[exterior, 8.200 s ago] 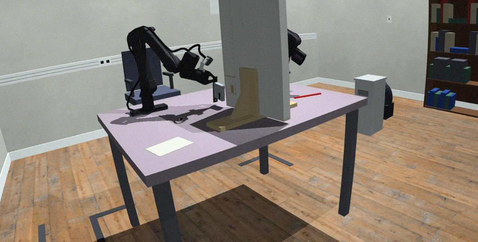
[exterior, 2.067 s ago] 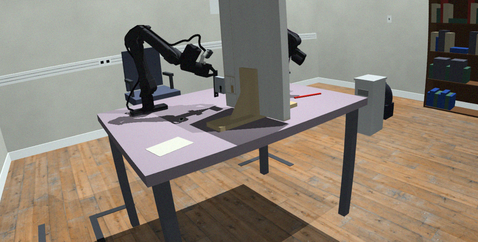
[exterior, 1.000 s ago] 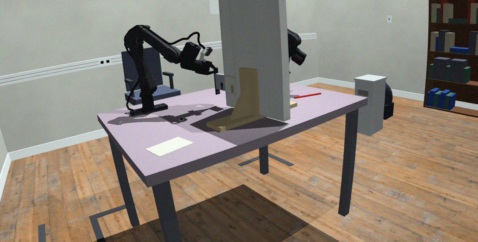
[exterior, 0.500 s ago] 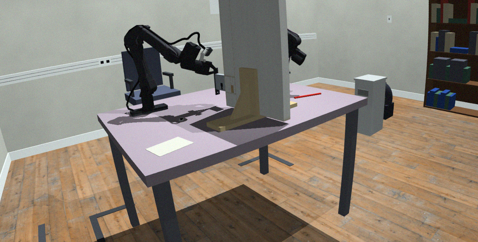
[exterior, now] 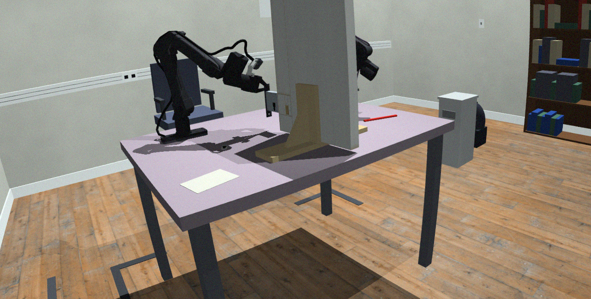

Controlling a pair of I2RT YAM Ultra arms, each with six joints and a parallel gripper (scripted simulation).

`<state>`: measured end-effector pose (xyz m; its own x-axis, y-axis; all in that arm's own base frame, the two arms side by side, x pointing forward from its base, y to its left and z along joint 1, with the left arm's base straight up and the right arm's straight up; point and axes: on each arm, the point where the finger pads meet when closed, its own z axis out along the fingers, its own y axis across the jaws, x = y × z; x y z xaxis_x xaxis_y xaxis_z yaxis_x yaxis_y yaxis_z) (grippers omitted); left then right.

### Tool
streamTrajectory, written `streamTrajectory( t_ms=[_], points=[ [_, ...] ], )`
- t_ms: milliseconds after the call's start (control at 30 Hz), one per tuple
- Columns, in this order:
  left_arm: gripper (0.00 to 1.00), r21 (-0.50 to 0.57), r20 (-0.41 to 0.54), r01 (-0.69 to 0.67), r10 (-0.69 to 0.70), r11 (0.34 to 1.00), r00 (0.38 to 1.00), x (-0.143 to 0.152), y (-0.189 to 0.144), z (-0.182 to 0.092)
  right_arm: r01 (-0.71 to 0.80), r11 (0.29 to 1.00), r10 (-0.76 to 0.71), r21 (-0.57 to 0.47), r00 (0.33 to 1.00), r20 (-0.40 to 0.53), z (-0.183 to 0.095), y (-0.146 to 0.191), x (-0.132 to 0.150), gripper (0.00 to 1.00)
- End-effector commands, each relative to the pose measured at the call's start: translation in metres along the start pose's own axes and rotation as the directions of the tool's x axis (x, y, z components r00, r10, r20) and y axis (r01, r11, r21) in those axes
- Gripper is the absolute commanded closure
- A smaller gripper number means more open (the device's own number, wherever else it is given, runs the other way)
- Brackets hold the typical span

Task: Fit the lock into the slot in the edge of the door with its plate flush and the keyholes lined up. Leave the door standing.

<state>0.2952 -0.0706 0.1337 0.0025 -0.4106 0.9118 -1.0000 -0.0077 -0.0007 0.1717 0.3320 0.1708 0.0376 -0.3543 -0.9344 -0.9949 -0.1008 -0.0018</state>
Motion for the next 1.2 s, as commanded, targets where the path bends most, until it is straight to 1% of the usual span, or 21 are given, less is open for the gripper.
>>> streamTrajectory(
  t_ms=[0, 367, 467, 500, 600, 800, 833, 1167],
  points=[
    [0.00, 0.003, 0.002, -0.027, 0.026, 1.000, 1.000, 0.005, -0.002, -0.001, 0.153, 0.987, -0.157, 0.043, 0.979, 0.128, -0.011, -0.009, -0.055, 1.00],
    [0.00, 0.003, 0.002, -0.027, 0.026, 1.000, 1.000, 0.005, -0.002, -0.001, 0.158, 0.986, -0.163, 0.047, 0.977, 0.136, -0.012, -0.010, -0.058, 1.00],
    [0.00, 0.003, 0.002, -0.027, 0.026, 1.000, 1.000, 0.005, -0.002, -0.001, 0.158, 0.986, -0.163, 0.053, 0.977, 0.136, -0.011, -0.017, -0.061, 1.00],
    [0.00, 0.003, 0.002, -0.027, 0.026, 1.000, 1.000, 0.005, -0.002, -0.001, 0.150, 0.987, -0.155, 0.050, 0.979, 0.131, -0.011, -0.016, -0.056, 1.00],
    [0.00, 0.003, 0.002, -0.027, 0.026, 1.000, 1.000, 0.005, -0.002, -0.001, 0.152, 0.987, -0.158, 0.052, 0.978, 0.133, -0.012, -0.017, -0.058, 1.00],
    [0.00, 0.003, 0.002, -0.027, 0.026, 1.000, 1.000, 0.005, -0.002, -0.001, 0.140, 0.990, -0.143, 0.033, 0.982, 0.123, -0.008, -0.022, -0.051, 1.00],
    [0.00, 0.003, 0.002, -0.027, 0.026, 1.000, 1.000, 0.005, -0.002, -0.001, 0.152, 0.988, -0.155, 0.037, 0.979, 0.131, -0.011, -0.021, -0.055, 1.00],
    [0.00, 0.003, 0.002, -0.027, 0.026, 1.000, 1.000, 0.005, -0.002, -0.001, 0.133, 0.991, -0.135, 0.025, 0.984, 0.112, -0.008, -0.027, -0.047, 1.00]
  ],
)
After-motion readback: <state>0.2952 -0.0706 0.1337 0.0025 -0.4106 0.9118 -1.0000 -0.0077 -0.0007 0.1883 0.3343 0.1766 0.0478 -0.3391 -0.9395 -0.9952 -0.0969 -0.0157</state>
